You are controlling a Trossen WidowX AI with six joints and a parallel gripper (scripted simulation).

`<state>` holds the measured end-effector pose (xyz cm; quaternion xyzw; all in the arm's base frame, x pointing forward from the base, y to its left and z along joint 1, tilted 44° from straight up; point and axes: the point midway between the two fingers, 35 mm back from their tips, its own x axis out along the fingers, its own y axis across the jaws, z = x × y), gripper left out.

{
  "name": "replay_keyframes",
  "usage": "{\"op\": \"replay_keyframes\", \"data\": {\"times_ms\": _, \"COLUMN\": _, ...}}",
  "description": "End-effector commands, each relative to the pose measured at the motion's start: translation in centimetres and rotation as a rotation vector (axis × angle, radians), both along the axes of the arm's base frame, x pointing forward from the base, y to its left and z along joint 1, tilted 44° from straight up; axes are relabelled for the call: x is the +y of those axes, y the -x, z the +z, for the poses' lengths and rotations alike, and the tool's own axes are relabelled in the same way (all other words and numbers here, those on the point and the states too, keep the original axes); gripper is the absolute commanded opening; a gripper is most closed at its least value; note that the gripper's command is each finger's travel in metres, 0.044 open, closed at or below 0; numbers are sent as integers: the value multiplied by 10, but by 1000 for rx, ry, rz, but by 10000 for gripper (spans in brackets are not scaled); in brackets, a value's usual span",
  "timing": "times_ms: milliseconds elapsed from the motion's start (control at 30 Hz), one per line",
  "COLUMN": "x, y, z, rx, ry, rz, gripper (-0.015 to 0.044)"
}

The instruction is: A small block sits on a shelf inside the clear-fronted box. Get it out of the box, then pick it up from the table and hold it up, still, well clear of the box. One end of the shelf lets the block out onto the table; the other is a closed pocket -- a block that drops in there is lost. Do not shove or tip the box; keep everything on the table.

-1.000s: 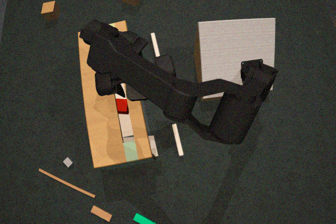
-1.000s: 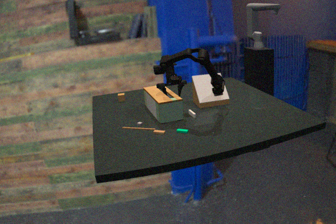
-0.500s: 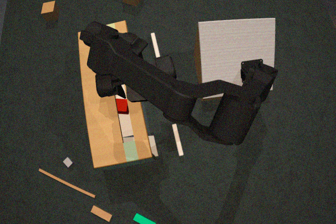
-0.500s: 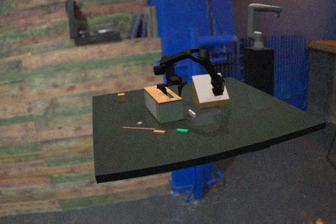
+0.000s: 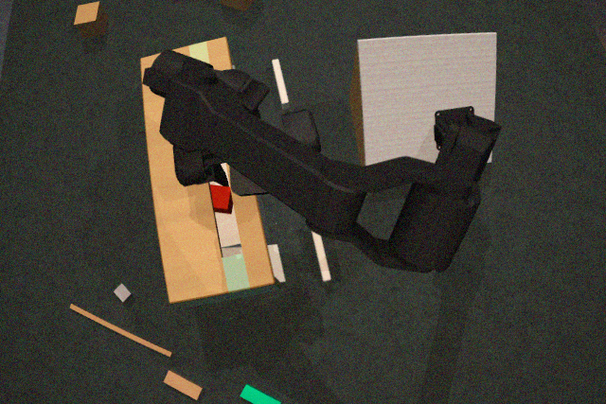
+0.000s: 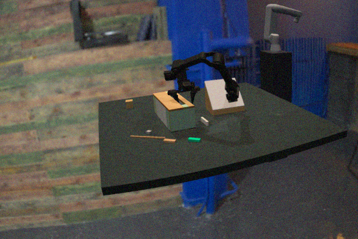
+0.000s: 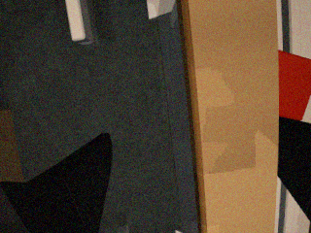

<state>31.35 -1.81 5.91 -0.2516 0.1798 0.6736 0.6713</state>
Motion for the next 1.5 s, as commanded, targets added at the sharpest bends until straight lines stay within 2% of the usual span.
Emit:
{"op": "replay_keyframes", "data": {"times_ms": 0, "x": 4, "y": 0, "z": 4, "rx": -2, "ry": -3, "rz": -5, "gripper": 400}}
{"op": "replay_keyframes", "data": {"times_ms": 467, "x": -3, "y": -1, "z": -2, "rx": -2, "ry": -3, "rz": -5, "gripper": 400}}
{"op": "replay_keyframes", "data": {"times_ms": 1467, "x": 14, "y": 1, "z": 14, "rx": -2, "ry": -4, "rz": -5, "gripper": 400}}
